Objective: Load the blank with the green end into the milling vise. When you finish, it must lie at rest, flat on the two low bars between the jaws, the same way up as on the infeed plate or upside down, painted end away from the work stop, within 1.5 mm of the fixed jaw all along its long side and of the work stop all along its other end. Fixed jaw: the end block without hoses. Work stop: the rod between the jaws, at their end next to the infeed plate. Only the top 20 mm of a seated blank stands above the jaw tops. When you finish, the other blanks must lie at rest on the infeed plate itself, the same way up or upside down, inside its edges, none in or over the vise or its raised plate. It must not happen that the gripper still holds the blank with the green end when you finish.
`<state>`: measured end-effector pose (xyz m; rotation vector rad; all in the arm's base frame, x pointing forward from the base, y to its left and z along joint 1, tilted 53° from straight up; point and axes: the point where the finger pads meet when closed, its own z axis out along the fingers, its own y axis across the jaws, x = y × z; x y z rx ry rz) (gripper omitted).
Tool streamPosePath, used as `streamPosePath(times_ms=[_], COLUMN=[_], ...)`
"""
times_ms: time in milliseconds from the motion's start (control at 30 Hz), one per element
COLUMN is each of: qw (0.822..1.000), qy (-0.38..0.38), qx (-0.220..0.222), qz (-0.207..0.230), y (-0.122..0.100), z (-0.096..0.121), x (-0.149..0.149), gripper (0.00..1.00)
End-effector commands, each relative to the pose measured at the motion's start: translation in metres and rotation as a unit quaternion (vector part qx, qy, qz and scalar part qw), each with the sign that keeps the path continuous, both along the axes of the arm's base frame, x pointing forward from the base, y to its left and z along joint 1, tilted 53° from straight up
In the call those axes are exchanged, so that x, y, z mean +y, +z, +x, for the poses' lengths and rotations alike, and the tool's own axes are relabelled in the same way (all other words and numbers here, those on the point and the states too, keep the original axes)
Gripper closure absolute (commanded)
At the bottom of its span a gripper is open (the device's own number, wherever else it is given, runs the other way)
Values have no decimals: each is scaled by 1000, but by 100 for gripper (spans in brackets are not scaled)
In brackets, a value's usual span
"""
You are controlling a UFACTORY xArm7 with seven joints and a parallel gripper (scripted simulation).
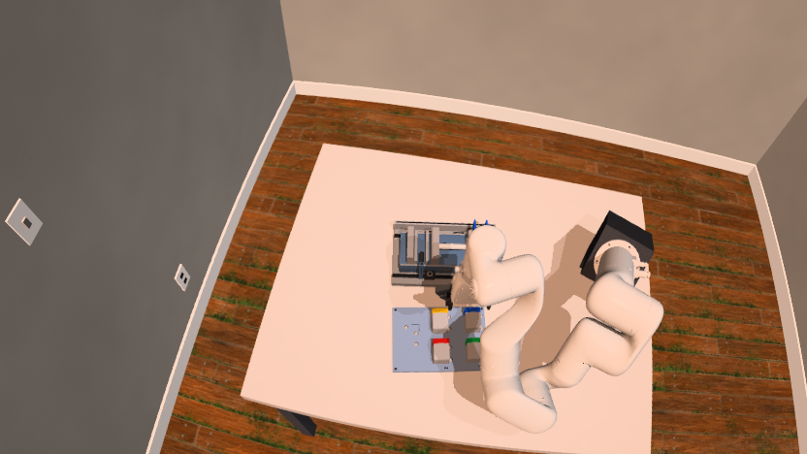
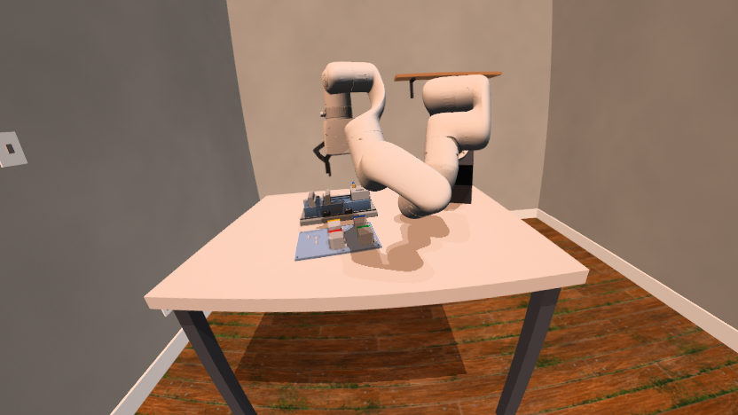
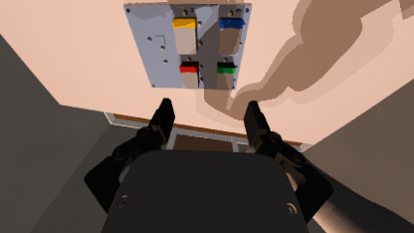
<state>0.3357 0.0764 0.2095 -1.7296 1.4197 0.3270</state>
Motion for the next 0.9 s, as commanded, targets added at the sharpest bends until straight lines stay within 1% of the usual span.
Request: streamPosePath(times_ms=[0, 767, 867], qw=[1000, 1000, 1000], qy=[-1, -1, -1], qx=[-1, -1, -1], qz=[0, 0, 0], y=[0, 0, 11], z=[0, 0, -4], x=[0, 0, -11], gripper=[0, 0, 0])
